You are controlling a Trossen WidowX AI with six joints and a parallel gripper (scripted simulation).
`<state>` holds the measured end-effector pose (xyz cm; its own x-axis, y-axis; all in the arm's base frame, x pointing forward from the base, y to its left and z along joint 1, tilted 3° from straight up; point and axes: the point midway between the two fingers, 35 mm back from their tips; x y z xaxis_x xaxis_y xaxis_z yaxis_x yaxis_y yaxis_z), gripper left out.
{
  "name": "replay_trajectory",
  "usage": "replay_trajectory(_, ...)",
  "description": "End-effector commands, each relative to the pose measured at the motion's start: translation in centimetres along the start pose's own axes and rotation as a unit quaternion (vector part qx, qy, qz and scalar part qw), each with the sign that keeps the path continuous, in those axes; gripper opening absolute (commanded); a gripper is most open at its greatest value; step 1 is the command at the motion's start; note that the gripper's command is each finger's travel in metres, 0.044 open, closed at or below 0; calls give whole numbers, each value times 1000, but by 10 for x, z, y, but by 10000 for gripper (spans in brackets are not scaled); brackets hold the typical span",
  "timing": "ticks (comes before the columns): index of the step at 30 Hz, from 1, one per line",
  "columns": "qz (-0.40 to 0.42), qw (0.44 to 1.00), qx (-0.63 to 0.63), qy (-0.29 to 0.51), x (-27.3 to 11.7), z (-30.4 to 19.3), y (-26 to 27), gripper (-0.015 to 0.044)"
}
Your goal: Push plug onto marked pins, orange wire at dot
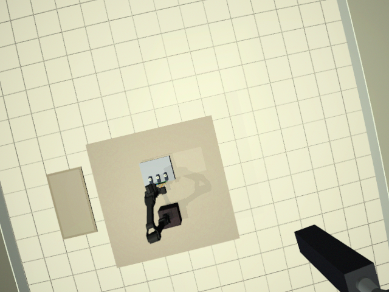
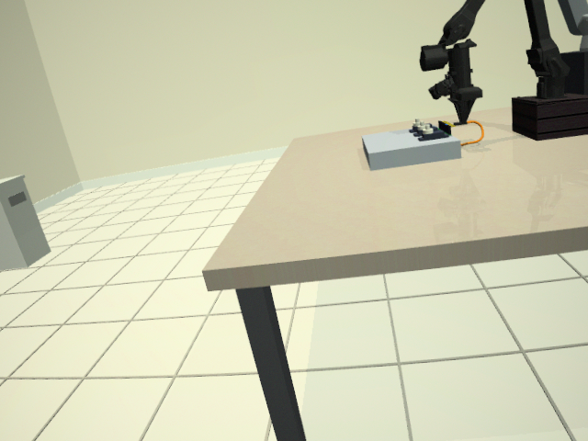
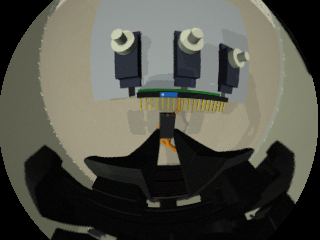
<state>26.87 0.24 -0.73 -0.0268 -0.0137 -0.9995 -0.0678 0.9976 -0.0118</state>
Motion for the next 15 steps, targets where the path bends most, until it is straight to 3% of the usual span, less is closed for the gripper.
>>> replay_trajectory(1,-1,1000,-3,2,0,3,-1,0)
replay_trajectory(15,-1,1000,-3,1,0,11,-2,0)
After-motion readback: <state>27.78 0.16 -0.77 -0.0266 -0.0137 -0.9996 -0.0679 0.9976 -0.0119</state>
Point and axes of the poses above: the point midway between the two fingers, 35 mm back from their tips, its own x axis out along the fingers, its own y axis across the jaws, z = x × y, and after that the axes turned 8 degrees about -x, right-handed
